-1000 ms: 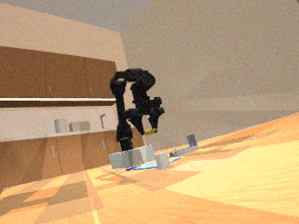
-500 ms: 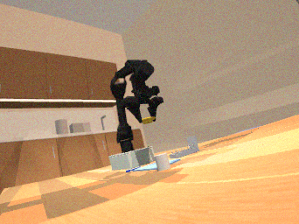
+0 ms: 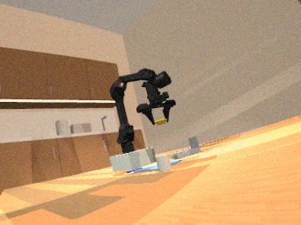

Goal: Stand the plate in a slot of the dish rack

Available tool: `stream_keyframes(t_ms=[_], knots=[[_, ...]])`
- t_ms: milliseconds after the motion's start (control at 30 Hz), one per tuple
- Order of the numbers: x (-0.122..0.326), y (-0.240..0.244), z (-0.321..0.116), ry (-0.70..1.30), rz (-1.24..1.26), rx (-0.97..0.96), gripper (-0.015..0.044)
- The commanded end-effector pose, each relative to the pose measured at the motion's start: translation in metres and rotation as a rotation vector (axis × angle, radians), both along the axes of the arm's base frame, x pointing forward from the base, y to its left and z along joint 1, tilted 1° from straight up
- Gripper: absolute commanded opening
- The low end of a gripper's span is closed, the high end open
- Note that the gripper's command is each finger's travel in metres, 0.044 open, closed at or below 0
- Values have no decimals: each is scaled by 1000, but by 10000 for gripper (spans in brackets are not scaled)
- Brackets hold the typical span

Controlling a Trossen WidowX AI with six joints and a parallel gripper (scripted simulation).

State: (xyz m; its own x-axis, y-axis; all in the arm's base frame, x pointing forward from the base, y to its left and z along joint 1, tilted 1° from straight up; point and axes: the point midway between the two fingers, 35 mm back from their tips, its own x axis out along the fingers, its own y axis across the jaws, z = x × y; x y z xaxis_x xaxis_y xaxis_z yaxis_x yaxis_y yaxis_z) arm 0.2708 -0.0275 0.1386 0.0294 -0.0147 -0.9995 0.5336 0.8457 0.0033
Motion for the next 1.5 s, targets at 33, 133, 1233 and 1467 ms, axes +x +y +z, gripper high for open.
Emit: stream_keyframes(t_ms=[33, 133, 1233, 1467], knots=[[-1, 1, -4, -1, -10, 13, 0], [4, 4, -15, -11, 49, 67, 0], [37, 22, -101, -496, 713, 528, 0], [38, 23, -110, -672, 841, 559, 0]])
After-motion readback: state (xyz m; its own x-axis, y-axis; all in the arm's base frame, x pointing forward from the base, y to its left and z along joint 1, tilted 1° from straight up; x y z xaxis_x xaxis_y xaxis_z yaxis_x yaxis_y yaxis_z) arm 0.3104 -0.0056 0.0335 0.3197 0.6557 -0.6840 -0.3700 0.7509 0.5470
